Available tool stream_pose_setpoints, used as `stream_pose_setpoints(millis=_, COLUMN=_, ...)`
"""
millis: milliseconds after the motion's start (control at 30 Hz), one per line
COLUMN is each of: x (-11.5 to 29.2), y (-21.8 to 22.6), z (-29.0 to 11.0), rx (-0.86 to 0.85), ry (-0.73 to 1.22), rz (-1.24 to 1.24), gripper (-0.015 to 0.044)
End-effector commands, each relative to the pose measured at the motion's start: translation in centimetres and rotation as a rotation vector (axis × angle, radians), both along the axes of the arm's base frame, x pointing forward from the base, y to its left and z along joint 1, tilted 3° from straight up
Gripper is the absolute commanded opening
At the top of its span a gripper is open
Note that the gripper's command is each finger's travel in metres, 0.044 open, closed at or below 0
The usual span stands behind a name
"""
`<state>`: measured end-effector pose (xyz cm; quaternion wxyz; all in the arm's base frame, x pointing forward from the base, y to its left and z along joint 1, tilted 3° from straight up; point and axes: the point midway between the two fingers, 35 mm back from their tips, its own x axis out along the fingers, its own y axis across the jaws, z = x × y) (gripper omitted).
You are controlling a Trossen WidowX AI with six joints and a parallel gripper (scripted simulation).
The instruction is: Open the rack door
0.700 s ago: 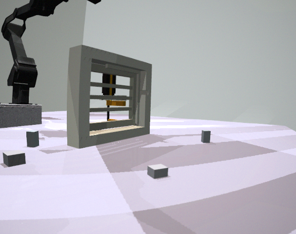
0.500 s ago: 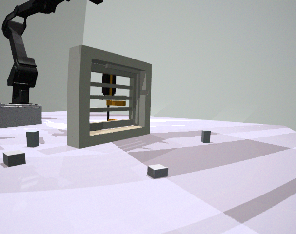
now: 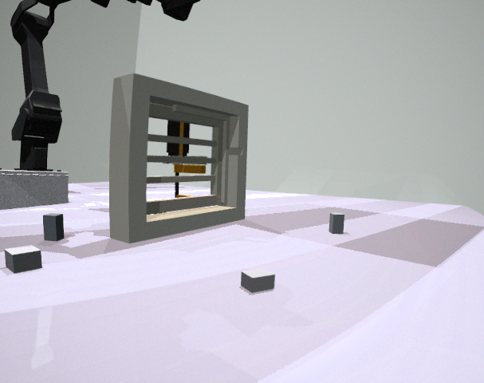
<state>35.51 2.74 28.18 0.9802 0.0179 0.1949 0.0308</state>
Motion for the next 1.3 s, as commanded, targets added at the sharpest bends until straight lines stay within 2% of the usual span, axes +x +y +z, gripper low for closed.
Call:
stream_pose_setpoints(millis=0, x=0.5, y=0.8, z=-1.3, rx=0.014, ry=0.098, rz=0.016, gripper=0.0283)
stream_pose_setpoints(millis=567, x=0.5, y=3.9, z=-7.0, rx=0.025, ry=0.583, rz=0.049, gripper=0.0283)
stream_pose_setpoints(millis=1267, x=-2.9, y=6.9, z=-11.4, rx=-0.038, ry=1.158, rz=0.023, gripper=0.0283)
